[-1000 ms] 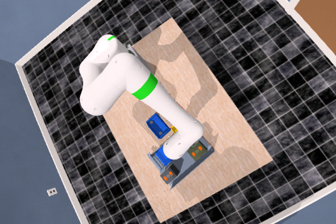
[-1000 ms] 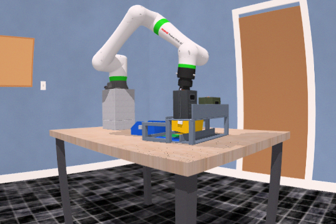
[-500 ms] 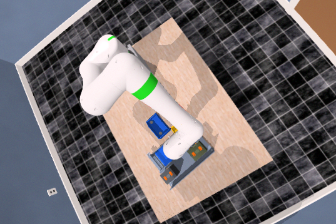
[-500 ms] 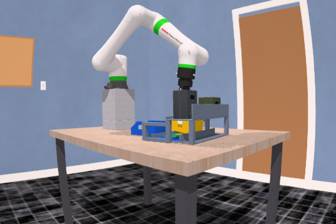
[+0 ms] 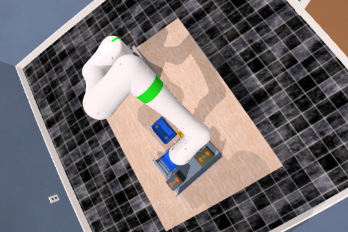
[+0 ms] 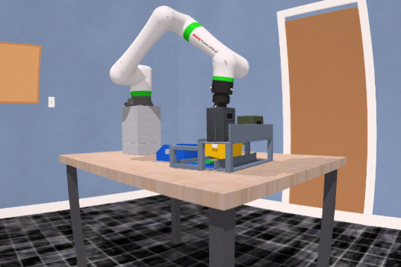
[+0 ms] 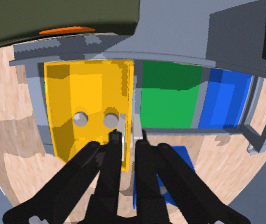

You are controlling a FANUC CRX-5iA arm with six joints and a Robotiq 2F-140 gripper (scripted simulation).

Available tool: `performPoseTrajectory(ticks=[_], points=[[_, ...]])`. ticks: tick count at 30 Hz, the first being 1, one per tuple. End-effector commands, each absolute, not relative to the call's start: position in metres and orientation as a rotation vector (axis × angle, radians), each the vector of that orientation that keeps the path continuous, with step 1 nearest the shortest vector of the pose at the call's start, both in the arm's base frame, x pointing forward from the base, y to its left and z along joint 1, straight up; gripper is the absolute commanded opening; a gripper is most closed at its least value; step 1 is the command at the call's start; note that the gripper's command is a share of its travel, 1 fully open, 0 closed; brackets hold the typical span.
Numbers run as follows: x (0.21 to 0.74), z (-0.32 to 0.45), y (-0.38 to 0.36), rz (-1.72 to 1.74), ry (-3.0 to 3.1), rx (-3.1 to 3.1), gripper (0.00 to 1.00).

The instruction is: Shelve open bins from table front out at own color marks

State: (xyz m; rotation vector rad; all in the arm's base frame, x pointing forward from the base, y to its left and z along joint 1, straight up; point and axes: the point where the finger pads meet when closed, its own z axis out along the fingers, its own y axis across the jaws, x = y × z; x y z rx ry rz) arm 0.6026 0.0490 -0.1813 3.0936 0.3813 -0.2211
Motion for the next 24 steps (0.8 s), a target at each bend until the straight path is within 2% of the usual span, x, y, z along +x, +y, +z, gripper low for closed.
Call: performPoseTrajectory(ticks=[1,24], points=[[0.6029,-0.1811,0.0490,-0.220,0.381,3.094,0.06],[0.6028,-0.1743,0.0490,-0.220,0.381,3.094,0.06]])
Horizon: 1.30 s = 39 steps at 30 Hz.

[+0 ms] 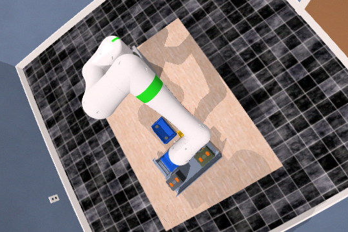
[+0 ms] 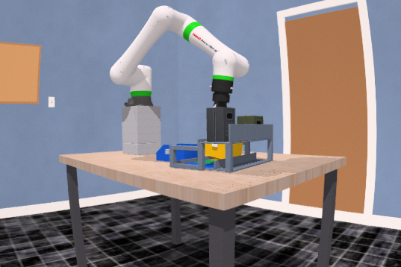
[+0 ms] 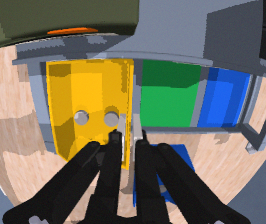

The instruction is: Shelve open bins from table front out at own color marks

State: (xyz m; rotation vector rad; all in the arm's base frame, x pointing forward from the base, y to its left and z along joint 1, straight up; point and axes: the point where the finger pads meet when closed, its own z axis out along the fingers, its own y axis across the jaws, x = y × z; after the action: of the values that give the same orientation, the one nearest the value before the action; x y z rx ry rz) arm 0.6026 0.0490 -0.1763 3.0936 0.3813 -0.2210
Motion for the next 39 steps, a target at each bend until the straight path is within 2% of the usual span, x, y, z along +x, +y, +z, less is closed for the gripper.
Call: performPoseTrajectory(ticks=[1,39], points=[[0.603,-0.173,0.049,-0.220,0.381,3.094,0.06],[0.603,-0.121,0.049,-0.220,0.381,3.094,0.06]])
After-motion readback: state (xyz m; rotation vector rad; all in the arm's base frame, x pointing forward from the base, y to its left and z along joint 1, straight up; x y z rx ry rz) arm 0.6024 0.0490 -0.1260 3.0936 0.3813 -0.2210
